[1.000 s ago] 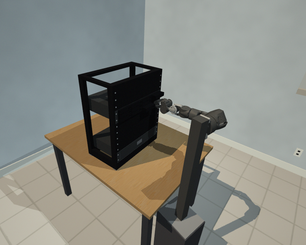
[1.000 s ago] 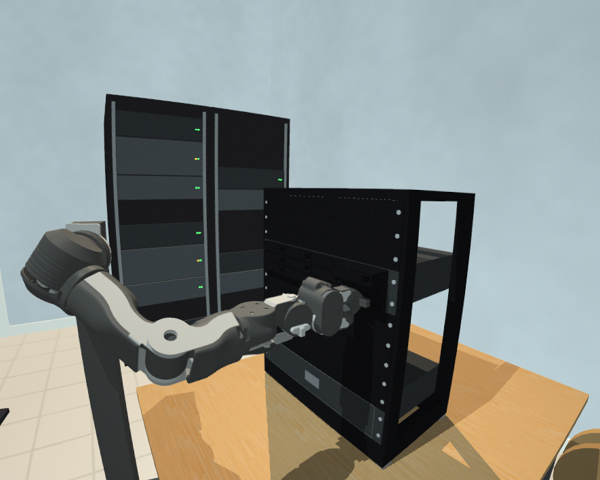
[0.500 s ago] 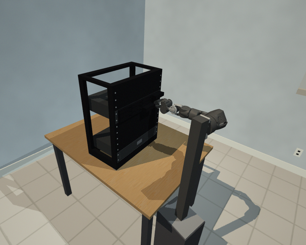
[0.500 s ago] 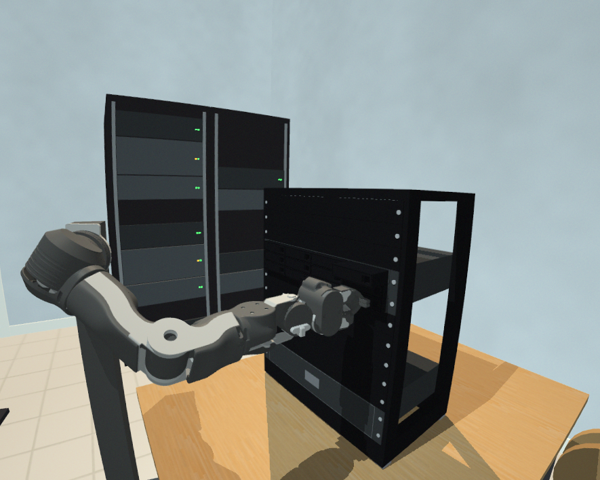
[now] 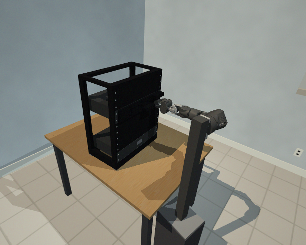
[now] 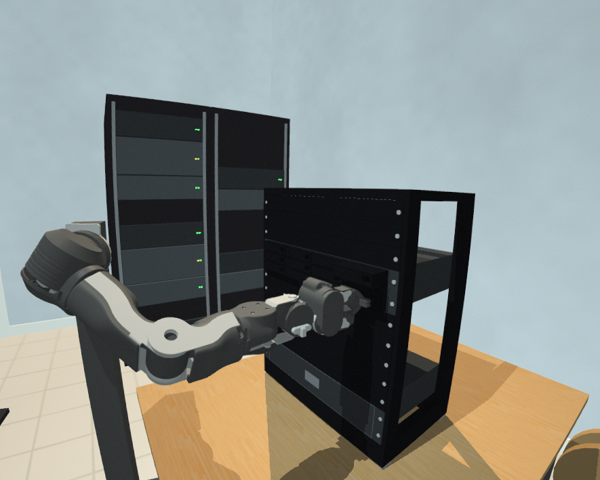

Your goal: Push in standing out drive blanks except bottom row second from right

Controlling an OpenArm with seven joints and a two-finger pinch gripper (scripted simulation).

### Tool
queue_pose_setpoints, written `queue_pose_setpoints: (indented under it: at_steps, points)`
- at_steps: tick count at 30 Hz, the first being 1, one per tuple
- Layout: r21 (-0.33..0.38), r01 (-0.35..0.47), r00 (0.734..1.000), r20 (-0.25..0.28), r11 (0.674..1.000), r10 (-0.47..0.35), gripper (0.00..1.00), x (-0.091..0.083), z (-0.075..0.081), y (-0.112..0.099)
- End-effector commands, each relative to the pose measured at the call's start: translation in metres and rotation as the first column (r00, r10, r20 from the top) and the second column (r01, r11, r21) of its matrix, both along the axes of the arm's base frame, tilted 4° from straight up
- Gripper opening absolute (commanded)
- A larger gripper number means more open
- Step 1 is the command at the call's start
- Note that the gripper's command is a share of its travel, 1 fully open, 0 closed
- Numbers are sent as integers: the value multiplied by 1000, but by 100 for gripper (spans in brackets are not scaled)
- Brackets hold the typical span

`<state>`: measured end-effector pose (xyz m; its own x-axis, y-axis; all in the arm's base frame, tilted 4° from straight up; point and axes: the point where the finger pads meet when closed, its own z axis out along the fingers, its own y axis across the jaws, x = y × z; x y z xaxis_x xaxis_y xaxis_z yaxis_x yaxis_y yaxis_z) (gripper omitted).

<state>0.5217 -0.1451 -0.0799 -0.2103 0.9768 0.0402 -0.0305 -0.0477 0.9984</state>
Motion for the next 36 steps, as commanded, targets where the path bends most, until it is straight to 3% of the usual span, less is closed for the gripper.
queue_pose_setpoints:
  at_steps: [1,29,36]
  points:
    - [2,-46,999,6,999,46,0,1,4,18]
    - [2,-47,999,7,999,47,0,0,4,18]
    - [3,-50,999,10,999,50,0,-13,5,16]
